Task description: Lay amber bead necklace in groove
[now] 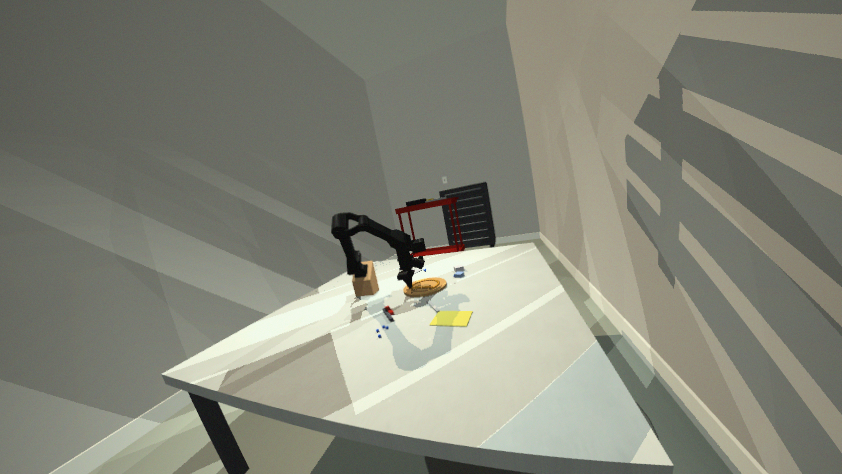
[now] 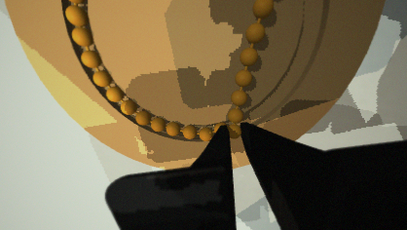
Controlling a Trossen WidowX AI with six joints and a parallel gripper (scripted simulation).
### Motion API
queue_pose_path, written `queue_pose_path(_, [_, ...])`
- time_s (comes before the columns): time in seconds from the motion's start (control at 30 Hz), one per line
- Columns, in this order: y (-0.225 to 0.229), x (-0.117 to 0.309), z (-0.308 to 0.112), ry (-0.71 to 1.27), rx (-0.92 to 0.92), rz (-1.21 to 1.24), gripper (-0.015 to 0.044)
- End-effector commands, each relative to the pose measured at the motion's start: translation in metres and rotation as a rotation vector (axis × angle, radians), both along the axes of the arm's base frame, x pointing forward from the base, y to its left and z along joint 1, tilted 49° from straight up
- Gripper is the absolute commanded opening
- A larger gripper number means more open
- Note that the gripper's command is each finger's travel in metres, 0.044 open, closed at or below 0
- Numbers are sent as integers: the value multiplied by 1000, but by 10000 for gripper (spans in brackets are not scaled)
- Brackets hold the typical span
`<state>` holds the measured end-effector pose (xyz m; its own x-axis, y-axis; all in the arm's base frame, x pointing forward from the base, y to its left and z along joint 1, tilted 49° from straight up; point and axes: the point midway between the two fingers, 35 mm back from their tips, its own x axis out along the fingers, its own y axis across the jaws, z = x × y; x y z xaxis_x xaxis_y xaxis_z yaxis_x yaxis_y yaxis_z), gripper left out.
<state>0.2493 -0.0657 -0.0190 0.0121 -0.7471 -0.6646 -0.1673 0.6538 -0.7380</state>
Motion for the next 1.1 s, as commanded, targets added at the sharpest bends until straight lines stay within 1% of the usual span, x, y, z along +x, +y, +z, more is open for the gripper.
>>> queue_pose_path(0.0, [1,0,0,0,0,1,53])
queue_pose_path(0.5, [1,-1,1,4,-2,0,440])
queue_pose_path(1.07, [4,-1,3,2,-6,3,440])
